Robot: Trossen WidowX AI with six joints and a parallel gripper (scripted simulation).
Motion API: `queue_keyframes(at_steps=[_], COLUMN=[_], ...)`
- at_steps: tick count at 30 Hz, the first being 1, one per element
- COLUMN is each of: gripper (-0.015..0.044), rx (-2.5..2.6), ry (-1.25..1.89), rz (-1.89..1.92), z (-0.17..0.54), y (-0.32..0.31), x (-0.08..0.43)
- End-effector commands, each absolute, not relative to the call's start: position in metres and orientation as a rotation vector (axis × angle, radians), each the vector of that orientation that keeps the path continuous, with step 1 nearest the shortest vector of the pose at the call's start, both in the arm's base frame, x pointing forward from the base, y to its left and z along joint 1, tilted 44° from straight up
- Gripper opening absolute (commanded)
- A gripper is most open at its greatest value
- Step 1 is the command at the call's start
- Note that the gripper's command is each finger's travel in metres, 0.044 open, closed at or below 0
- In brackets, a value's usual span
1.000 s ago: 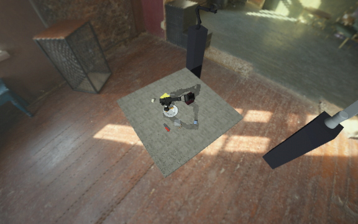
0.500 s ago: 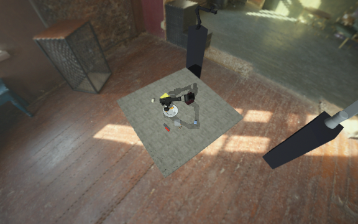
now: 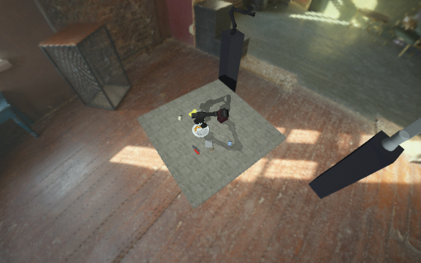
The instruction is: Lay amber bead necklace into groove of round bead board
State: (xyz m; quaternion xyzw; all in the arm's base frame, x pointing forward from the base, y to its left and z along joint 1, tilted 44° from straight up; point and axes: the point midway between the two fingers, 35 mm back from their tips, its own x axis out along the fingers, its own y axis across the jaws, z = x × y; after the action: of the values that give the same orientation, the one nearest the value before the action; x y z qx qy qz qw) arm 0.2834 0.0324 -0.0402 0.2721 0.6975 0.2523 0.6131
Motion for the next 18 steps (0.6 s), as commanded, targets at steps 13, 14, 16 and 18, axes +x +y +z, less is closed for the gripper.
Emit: queue_keyframes(at_steps=[13, 14, 16, 18], gripper=[0.0310, 0.0310, 0.0310, 0.0310], rx=[0.581, 0.581, 0.581, 0.581], ry=[1.584, 1.584, 1.584, 1.584], rz=[0.620, 0.620, 0.620, 0.620], z=[-0.043, -0.044, -0.046, -0.049], y=[0.036, 0.037, 0.040, 0.042], x=[0.281, 0.280, 0.280, 0.280])
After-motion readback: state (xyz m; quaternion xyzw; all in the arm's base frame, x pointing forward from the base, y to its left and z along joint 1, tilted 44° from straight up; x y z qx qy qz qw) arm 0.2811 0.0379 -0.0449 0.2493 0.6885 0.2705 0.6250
